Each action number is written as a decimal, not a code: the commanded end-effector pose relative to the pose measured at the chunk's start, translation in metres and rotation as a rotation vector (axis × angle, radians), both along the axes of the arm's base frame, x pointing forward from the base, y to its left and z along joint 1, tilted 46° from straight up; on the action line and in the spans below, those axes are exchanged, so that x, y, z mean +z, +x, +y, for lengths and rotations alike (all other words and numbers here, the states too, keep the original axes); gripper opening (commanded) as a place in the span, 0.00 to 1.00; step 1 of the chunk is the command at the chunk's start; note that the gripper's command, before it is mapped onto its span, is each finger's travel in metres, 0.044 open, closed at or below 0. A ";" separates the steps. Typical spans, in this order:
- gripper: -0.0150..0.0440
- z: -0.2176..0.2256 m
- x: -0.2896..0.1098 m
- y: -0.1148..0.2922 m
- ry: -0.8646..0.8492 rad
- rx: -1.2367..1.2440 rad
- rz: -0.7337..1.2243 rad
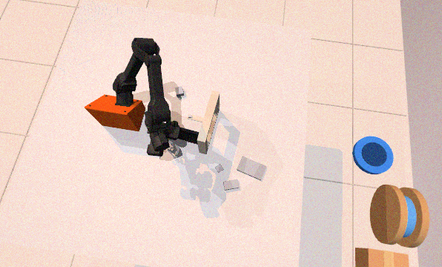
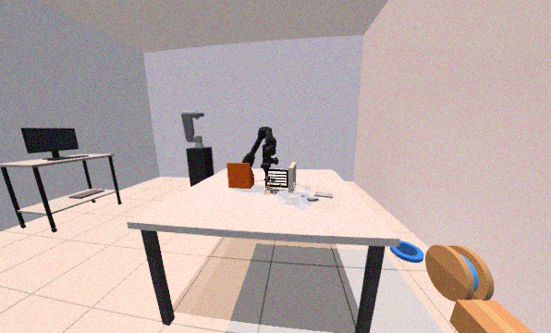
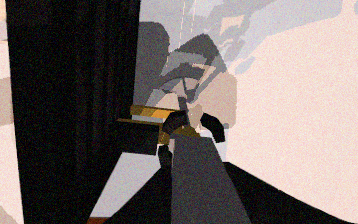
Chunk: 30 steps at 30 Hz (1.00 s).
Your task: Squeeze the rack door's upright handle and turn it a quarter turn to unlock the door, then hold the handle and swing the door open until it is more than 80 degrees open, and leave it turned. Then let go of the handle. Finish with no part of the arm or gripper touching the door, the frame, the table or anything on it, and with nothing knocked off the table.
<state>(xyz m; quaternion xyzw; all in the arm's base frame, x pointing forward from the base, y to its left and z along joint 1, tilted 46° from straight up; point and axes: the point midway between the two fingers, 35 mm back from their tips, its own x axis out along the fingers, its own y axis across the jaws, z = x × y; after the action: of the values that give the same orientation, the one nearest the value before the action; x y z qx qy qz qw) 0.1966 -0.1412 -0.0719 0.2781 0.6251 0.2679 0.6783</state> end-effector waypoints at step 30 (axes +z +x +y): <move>0.74 -0.013 0.009 0.000 -0.004 0.012 -0.011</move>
<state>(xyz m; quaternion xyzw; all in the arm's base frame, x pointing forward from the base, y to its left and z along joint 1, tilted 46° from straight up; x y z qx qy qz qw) 0.1972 -0.1481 -0.0663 0.2747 0.6227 0.2734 0.6797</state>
